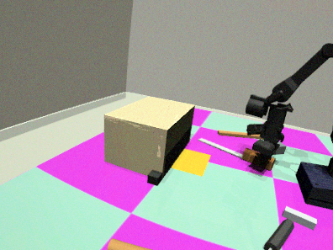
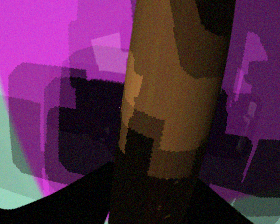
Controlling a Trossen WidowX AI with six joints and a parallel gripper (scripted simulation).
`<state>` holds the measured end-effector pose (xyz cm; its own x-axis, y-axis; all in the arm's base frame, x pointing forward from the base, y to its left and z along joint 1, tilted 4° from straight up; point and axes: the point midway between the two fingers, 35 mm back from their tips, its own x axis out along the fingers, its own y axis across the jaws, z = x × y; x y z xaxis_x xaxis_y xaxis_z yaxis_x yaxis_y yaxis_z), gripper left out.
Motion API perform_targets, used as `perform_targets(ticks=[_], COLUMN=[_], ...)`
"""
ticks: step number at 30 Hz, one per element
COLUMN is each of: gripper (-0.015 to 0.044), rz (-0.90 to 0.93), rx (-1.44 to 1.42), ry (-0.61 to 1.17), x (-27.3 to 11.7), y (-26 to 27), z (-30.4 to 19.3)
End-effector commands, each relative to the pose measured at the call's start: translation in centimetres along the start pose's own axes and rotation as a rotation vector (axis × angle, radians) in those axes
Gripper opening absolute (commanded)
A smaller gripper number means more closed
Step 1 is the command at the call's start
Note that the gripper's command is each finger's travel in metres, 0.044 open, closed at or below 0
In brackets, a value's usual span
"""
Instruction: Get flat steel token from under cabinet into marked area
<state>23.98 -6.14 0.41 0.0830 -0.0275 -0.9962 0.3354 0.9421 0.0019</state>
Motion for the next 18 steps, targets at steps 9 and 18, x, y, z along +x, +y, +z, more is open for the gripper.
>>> perform_targets(ticks=[9, 18], gripper=[0.0, 0.0], rz=[-0.002, -0.002], rx=[0.107, 0.137], ry=[-0.004, -0.003], x=[-0.07, -0.07], y=[-0.06, 0.51], z=[0.08, 0.14])
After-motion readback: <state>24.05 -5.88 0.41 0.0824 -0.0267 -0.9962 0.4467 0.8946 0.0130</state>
